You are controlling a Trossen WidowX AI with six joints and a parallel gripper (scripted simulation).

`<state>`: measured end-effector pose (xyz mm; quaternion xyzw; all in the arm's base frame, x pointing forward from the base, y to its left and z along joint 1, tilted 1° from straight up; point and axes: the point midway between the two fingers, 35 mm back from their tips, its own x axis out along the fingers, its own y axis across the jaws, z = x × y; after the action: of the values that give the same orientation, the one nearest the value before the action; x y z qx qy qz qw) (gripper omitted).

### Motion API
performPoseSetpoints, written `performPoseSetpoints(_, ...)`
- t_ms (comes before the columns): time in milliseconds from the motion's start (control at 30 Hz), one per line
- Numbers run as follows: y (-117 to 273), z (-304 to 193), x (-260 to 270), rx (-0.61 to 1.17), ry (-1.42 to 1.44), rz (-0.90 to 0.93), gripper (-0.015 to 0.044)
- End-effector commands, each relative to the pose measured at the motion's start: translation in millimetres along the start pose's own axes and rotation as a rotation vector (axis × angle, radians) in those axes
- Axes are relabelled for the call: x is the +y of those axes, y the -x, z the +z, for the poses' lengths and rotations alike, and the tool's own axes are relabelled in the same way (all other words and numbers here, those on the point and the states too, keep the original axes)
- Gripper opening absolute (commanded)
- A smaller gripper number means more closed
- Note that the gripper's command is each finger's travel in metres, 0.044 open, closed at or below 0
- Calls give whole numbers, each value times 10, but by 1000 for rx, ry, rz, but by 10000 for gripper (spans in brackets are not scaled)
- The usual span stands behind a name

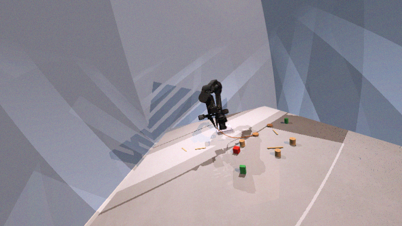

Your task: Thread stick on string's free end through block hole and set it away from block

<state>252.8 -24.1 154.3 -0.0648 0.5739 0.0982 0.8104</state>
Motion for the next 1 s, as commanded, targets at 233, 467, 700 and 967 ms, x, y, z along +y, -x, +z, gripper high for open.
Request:
performPoseSetpoints(233, 11, -83, -11, 12, 247, 84, 0)
performPoseSetpoints(467, 26, -118, -18, 3, 387, 130, 0)
performPoseSetpoints(700, 27, -123, -19, 4, 404, 135, 0)
performPoseSetpoints(967, 41, -178, -29, 11, 608, 199, 0)
